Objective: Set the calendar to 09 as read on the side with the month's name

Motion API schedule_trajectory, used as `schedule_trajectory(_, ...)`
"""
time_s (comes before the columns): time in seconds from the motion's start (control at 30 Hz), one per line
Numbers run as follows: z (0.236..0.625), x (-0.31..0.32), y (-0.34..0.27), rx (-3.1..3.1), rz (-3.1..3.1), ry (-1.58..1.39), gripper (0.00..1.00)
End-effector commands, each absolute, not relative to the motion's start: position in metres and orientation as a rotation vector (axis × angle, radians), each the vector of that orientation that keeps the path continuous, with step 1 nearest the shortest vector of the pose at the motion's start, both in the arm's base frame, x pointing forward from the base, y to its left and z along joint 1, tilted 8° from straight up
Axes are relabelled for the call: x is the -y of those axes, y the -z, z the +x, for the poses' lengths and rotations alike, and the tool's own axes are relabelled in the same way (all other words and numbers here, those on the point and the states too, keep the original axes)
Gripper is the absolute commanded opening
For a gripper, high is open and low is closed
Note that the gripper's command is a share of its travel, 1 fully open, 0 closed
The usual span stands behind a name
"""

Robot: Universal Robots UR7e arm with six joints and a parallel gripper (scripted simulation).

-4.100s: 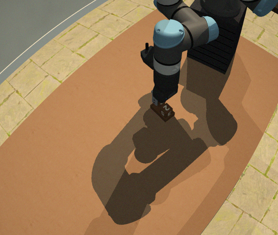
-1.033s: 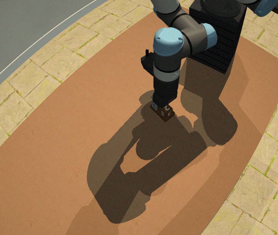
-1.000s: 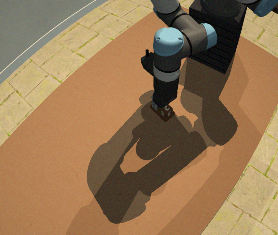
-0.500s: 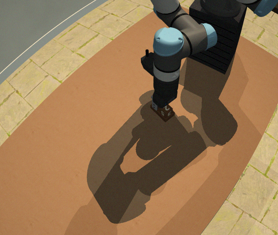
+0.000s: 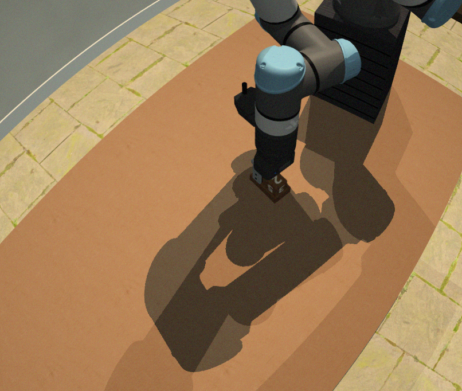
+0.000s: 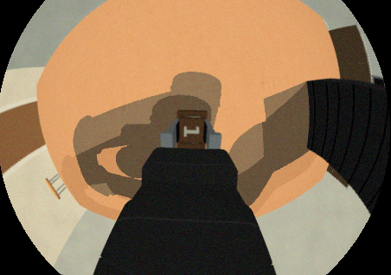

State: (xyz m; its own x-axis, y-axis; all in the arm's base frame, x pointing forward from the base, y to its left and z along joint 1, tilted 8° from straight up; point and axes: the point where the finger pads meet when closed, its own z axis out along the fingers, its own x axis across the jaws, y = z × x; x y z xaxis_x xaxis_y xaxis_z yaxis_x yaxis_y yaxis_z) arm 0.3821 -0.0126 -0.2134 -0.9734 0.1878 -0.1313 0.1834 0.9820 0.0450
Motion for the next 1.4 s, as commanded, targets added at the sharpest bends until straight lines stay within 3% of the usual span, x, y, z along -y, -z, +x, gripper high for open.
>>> schedule_trajectory(0.0,0.3824,0.0127,0.213,-2.992,0.281,-0.049,0.6)
schedule_trajectory(0.7,0.3824,0.0127,0.213,-2.992,0.281,-0.049,0.6)
schedule_trajectory(0.83,0.3824,0.0127,0.213,-2.992,0.281,-0.049,0.72)
schedule_trajectory(0.97,0.3824,0.0127,0.213,-2.992,0.281,-0.049,0.72)
schedule_trajectory(1.0,0.3824,0.0127,0.213,-2.992,0.281,-0.049,0.78)
schedule_trajectory(1.17,0.3824,0.0127,0.213,-2.992,0.281,-0.049,0.84)
schedule_trajectory(1.2,0.3824,0.0127,0.213,-2.992,0.281,-0.049,0.9)
schedule_trajectory(1.37,0.3824,0.0127,0.213,-2.992,0.281,-0.049,0.9)
